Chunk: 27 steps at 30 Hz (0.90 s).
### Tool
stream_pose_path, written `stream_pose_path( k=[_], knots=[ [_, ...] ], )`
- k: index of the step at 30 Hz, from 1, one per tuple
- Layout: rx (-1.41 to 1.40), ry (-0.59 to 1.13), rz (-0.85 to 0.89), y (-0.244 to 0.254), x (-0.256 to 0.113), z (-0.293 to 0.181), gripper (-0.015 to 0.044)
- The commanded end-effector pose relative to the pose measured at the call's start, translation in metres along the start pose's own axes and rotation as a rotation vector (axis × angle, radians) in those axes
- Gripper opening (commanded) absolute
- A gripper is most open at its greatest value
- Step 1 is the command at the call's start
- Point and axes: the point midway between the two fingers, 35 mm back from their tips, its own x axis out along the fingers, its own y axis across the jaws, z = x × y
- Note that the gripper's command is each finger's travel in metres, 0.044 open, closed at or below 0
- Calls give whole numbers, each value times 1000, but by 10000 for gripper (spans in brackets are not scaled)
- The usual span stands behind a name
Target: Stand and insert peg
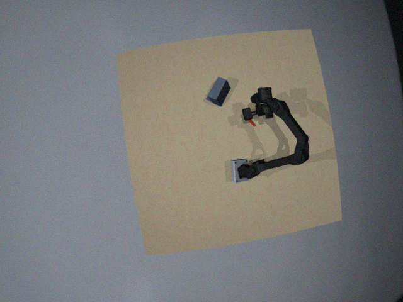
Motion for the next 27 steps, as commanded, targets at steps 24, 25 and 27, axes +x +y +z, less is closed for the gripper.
stream_pose_path(
  k=[24,25,27],
  knots=[
    [-437,119,6,39,19,-11,440],
    [-437,119,6,38,21,-12,440],
    [-436,119,6,38,24,-12,440]
  ],
)
